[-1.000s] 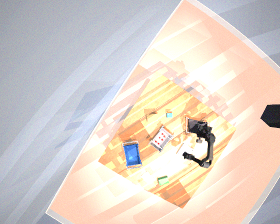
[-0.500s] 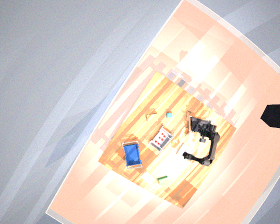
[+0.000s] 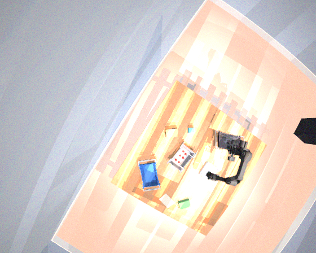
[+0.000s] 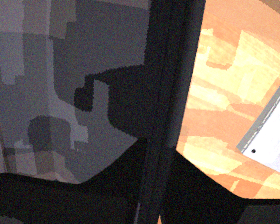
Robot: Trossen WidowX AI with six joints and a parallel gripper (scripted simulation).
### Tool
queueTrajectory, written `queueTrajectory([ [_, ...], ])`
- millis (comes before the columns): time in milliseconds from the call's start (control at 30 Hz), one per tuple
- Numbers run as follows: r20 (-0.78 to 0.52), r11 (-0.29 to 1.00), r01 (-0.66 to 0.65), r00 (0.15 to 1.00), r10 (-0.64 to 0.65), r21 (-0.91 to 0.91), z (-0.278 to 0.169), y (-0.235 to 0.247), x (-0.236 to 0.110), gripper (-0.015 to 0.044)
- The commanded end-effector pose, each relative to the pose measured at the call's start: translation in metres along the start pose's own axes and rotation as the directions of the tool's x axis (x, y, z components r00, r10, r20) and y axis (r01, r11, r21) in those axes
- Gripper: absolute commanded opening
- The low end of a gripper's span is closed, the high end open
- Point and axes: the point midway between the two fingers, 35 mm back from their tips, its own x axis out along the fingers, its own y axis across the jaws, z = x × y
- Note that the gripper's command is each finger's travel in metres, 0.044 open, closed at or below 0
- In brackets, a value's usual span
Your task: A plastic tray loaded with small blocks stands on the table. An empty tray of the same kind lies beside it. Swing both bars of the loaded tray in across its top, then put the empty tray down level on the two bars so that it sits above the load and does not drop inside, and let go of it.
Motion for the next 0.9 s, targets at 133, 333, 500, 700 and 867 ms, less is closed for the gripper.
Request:
queueTrajectory([
  [133, 0.002, 1.000, -0.020, 1.000, 0.020, 0.005, 0.000, 0.002, -0.006, 0.0000],
  [333, 0.002, 1.000, -0.020, 1.000, 0.020, 0.005, 0.000, 0.002, -0.006, 0.0000],
  [500, 0.002, 1.000, -0.020, 1.000, 0.020, 0.005, 0.000, 0.002, -0.006, 0.0000],
  [700, 0.002, 1.000, -0.020, 1.000, 0.020, 0.003, 0.000, 0.002, -0.006, 0.0000],
  [867, 0.001, 0.999, -0.022, 1.000, 0.022, -0.042, -0.018, 0.004, -0.007, 0.0000],
])
